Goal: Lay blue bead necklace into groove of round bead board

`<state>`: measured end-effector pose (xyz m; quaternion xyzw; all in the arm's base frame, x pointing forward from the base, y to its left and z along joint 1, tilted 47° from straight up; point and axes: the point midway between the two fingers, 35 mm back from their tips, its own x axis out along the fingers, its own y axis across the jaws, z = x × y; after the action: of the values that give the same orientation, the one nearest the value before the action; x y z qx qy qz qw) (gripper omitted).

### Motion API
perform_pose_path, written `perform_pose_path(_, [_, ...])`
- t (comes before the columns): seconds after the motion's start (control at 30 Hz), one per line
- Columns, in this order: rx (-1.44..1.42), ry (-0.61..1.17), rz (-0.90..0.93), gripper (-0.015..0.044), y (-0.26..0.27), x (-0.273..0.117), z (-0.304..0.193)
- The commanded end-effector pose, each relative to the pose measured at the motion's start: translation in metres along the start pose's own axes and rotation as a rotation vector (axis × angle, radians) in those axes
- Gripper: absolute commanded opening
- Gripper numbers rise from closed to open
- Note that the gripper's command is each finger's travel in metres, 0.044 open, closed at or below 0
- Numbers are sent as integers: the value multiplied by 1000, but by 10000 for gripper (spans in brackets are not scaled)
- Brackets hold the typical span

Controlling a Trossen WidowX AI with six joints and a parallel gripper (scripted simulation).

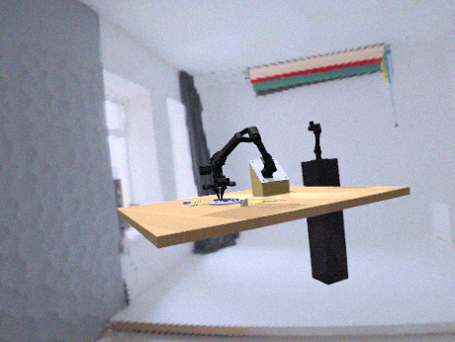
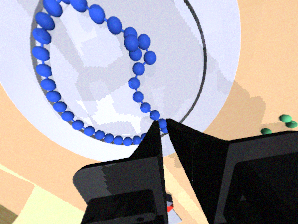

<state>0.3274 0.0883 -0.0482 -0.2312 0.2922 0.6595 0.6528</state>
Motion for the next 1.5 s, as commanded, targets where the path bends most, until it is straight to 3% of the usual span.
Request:
perform_pose_path(0.0, [-1, 0, 0, 0, 0, 0, 0])
perform_pose_path(1.47, [4, -4, 1, 0, -14, -6, -4])
